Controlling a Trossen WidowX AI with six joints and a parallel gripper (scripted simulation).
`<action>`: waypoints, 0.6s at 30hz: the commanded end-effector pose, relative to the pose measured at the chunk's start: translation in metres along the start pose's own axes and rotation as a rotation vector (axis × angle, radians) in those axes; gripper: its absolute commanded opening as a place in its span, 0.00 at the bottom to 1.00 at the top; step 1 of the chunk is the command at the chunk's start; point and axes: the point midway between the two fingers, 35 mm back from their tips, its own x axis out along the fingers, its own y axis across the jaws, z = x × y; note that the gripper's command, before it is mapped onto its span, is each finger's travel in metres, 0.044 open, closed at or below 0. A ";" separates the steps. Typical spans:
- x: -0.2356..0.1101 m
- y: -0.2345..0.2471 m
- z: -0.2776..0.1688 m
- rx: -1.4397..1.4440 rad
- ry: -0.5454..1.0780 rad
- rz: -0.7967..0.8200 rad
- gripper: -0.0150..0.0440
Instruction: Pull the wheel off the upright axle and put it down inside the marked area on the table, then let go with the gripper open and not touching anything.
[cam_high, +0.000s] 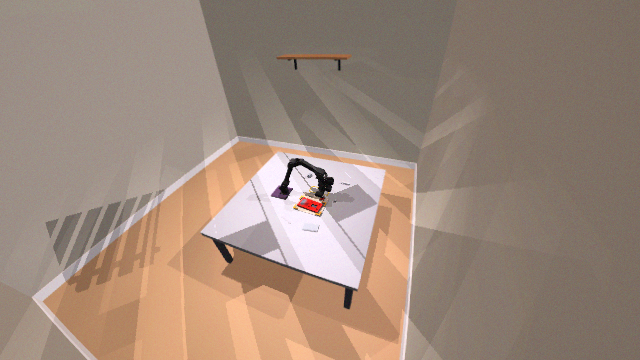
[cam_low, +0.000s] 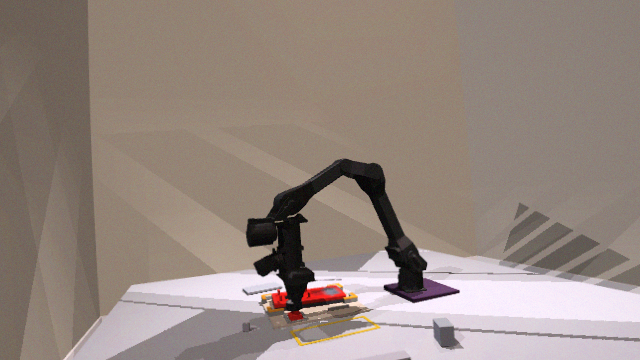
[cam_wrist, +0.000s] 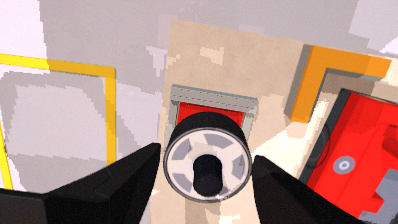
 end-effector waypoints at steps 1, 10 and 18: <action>0.000 0.000 0.000 0.000 0.002 0.000 0.55; -0.001 0.000 0.000 0.000 0.002 0.000 0.32; -0.003 0.000 0.000 0.000 0.002 0.000 0.25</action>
